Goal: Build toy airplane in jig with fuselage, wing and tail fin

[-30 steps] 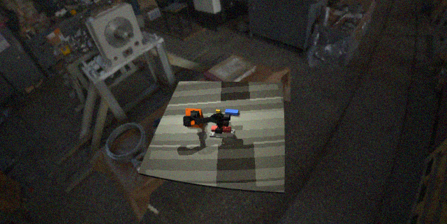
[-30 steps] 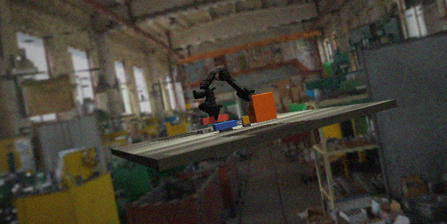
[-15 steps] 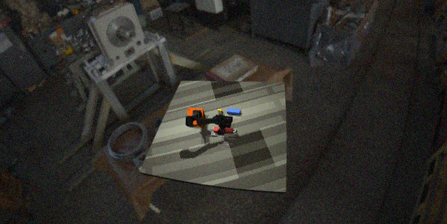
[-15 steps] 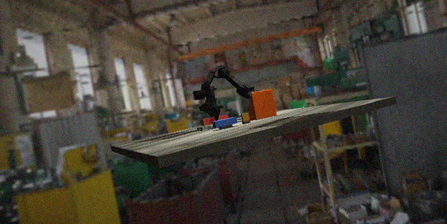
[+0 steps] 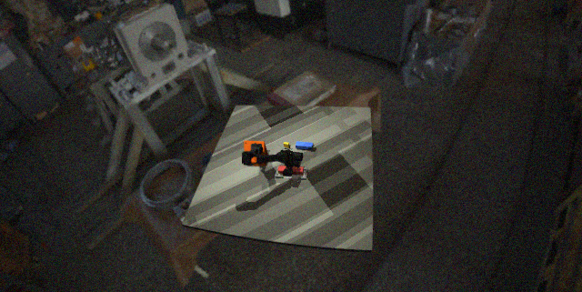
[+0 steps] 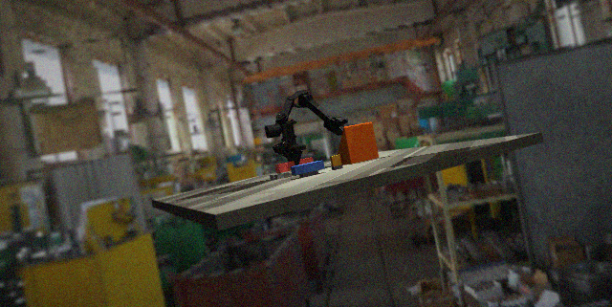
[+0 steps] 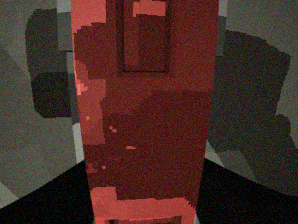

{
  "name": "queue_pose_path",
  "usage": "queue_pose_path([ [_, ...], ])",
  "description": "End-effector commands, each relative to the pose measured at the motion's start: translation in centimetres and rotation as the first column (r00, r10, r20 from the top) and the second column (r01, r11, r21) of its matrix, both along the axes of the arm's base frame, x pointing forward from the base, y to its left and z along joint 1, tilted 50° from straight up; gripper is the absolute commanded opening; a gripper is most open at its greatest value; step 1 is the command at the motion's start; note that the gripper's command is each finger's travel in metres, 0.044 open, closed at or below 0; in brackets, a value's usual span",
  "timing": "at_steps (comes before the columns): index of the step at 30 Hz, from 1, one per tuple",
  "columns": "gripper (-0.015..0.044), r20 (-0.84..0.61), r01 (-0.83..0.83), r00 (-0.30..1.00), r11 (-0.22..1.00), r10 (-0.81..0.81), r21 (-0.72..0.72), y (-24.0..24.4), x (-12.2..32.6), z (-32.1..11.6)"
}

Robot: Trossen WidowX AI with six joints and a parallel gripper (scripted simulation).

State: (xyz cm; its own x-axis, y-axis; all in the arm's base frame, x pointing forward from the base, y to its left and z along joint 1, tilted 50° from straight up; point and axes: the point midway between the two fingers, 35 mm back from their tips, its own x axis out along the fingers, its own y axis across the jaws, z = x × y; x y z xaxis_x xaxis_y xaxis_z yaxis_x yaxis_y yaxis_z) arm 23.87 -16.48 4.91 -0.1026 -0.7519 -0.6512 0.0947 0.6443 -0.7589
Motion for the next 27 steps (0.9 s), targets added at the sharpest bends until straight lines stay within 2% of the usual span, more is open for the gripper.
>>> queue_pose_path([
  [1,0.0083,0.001,0.001,1.0,1.0,-0.001,0.0,0.0,0.0,0.0],
  [15,0.044,0.001,0.001,1.0,1.0,-0.001,0.0,0.0,0.0,0.0],
  [22,0.044,0.001,0.0,1.0,1.0,0.0,0.001,0.2,0.1,0.2],
  [27,0.044,-0.002,-0.004,1.0,1.0,0.004,0.013,5.3,1.3,4.1],
])
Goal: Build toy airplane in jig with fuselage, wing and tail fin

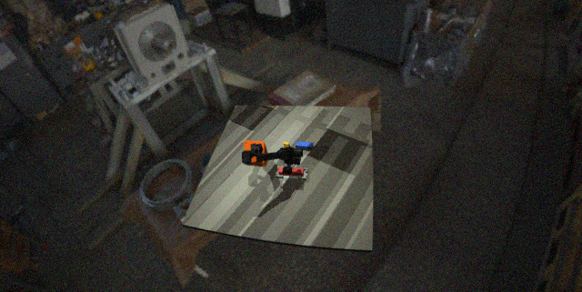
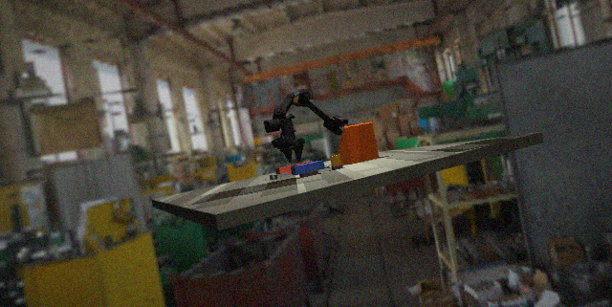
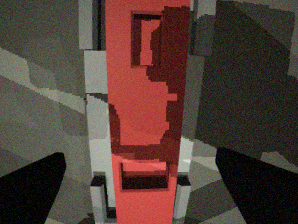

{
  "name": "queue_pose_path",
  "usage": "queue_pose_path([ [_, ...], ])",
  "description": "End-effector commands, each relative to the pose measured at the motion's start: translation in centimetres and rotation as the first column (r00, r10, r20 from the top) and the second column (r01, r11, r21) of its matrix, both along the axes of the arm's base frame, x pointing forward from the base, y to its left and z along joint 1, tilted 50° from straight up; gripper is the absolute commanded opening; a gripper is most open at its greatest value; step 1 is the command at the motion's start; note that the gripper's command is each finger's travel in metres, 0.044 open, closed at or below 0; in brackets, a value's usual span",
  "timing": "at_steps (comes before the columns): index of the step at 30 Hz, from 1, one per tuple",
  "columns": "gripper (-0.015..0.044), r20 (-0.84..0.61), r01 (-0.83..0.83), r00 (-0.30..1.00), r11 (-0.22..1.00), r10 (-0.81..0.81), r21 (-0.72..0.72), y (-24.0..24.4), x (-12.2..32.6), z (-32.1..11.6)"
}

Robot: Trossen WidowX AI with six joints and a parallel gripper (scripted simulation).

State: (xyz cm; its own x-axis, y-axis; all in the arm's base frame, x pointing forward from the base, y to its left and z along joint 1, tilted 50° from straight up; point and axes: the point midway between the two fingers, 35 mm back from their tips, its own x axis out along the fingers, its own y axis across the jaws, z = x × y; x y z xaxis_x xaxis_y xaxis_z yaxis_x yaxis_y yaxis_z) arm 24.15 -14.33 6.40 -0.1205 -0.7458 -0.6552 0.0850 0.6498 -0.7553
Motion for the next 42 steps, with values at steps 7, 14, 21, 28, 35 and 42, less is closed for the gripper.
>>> queue_pose_path([
  [7,0.044,0.012,-0.012,1.0,1.0,0.012,-0.007,6.1,1.2,5.0],
  [14,0.044,0.08,0.048,0.996,0.999,-0.046,-0.016,5.8,1.3,4.8],
  [21,0.044,0.082,0.045,0.996,0.999,-0.044,-0.007,7.6,3.5,3.0],
  [28,0.044,0.086,0.042,0.995,0.999,-0.043,0.006,13.2,8.2,-3.8],
  [35,0.044,0.089,0.046,0.995,0.999,-0.046,0.001,19.1,9.8,-12.4],
  [42,0.044,0.09,0.048,0.995,0.999,-0.047,-0.003,20.3,9.8,-14.4],
])
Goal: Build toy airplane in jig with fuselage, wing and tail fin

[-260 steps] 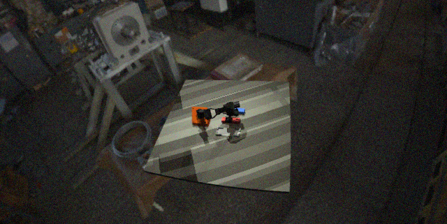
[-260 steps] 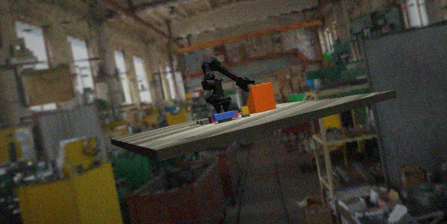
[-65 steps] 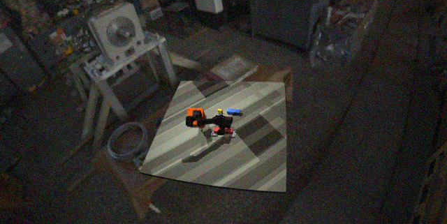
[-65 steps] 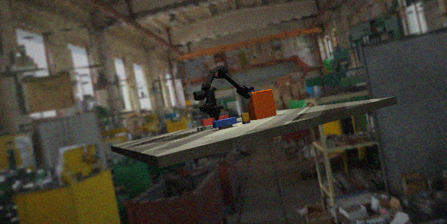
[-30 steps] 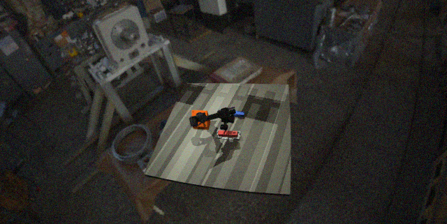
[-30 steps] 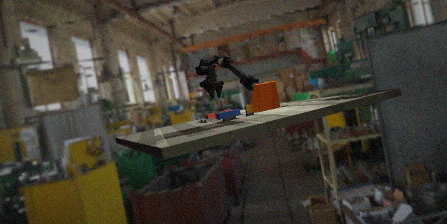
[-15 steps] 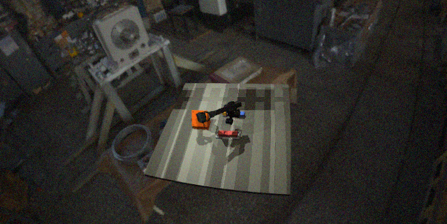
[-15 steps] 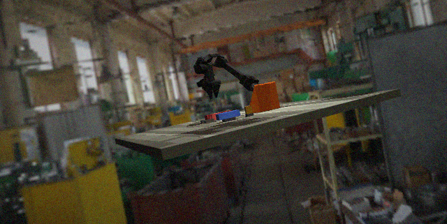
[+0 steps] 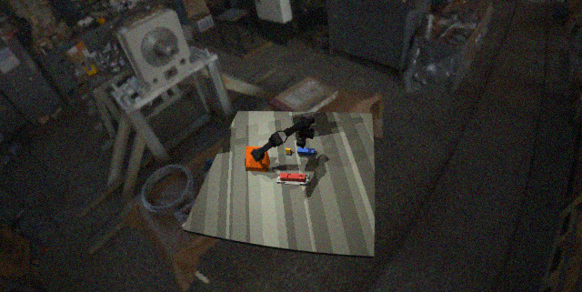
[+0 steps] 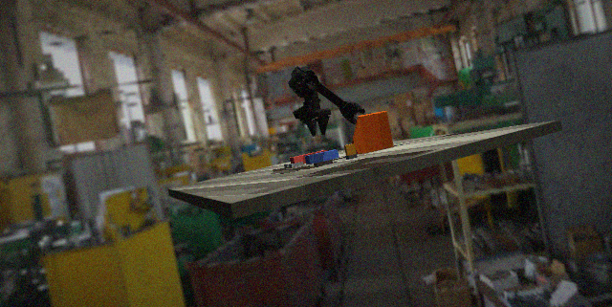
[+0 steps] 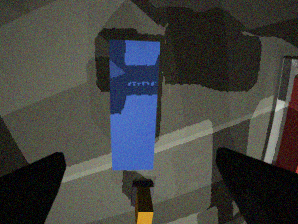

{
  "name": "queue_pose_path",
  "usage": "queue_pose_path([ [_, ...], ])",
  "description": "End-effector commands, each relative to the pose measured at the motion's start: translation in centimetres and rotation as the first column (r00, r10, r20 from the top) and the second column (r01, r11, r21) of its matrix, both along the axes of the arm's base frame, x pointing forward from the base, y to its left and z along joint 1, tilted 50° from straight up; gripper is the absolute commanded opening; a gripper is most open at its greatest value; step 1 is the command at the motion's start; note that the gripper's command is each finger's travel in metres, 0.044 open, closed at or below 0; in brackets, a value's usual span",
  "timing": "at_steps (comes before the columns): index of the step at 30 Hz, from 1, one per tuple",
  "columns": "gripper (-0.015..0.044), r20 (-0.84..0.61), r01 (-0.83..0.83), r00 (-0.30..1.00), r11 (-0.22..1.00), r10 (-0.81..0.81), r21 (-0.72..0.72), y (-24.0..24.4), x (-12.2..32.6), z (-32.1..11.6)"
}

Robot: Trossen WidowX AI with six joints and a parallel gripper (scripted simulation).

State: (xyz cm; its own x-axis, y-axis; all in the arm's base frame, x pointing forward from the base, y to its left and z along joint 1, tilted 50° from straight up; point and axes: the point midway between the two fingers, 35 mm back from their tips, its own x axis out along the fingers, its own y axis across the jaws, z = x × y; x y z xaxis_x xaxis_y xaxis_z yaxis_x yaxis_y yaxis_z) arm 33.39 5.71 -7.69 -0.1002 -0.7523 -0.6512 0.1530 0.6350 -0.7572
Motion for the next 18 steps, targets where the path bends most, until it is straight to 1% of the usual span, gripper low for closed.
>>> queue_pose_path([
  [1,0.044,0.025,0.017,1.0,1.0,-0.018,0.01,0.2,0.5,-0.3],
  [3,0.044,0.025,0.017,1.0,1.0,-0.018,0.01,0.1,0.5,-0.5],
  [7,0.044,0.025,0.017,1.0,1.0,-0.018,0.008,-2.8,0.1,-3.0],
  [18,0.044,0.025,0.017,1.0,1.0,-0.018,0.007,-4.2,-0.1,-4.1],
])
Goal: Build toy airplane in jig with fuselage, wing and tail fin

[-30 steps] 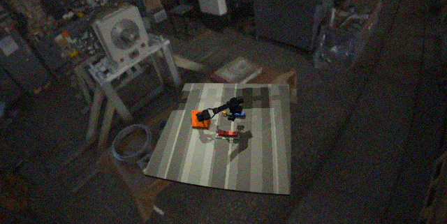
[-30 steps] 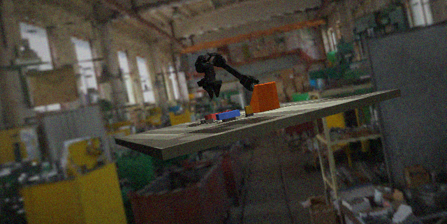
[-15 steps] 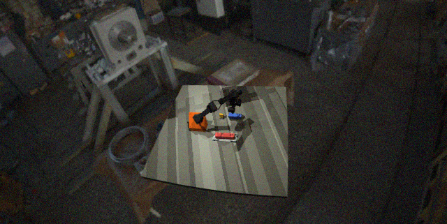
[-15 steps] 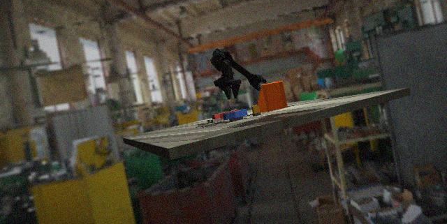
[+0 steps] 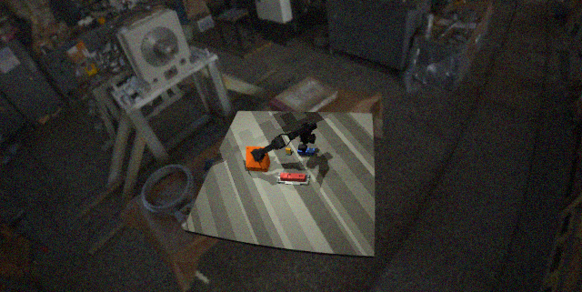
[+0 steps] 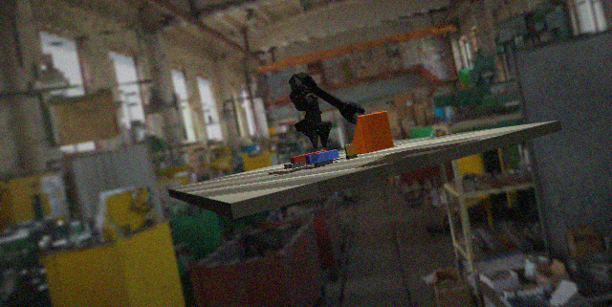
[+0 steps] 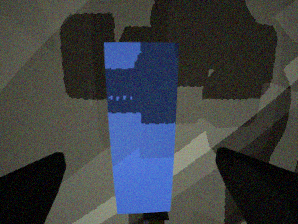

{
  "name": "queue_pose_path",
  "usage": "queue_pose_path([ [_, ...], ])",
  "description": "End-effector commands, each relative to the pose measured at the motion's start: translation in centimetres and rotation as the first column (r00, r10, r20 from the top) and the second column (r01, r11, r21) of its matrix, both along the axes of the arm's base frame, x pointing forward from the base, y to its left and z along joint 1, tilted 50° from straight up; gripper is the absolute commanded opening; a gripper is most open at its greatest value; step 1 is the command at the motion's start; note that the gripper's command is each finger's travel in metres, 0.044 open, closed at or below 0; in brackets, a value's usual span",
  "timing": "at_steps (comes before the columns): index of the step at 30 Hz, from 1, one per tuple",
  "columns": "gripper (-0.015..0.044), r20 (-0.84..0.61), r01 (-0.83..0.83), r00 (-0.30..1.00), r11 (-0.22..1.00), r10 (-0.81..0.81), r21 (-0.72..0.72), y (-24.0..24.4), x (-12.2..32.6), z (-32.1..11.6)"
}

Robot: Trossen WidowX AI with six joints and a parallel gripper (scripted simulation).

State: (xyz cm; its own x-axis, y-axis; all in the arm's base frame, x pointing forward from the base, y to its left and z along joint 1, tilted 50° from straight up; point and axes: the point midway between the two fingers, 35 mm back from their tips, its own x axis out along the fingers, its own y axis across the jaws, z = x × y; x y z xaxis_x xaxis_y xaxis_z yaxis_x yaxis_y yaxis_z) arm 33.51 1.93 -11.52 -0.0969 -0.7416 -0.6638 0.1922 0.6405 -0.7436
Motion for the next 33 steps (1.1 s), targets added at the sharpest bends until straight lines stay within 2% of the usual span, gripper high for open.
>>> queue_pose_path([
  [1,0.044,-0.007,-0.006,1.0,1.0,0.006,-0.006,-0.5,-0.2,-0.3],
  [29,0.044,-0.007,-0.006,1.0,1.0,0.006,-0.009,-3.7,-0.6,-3.1],
  [33,0.0335,-0.007,-0.006,1.0,1.0,0.006,-0.009,-3.7,-0.6,-3.1],
])
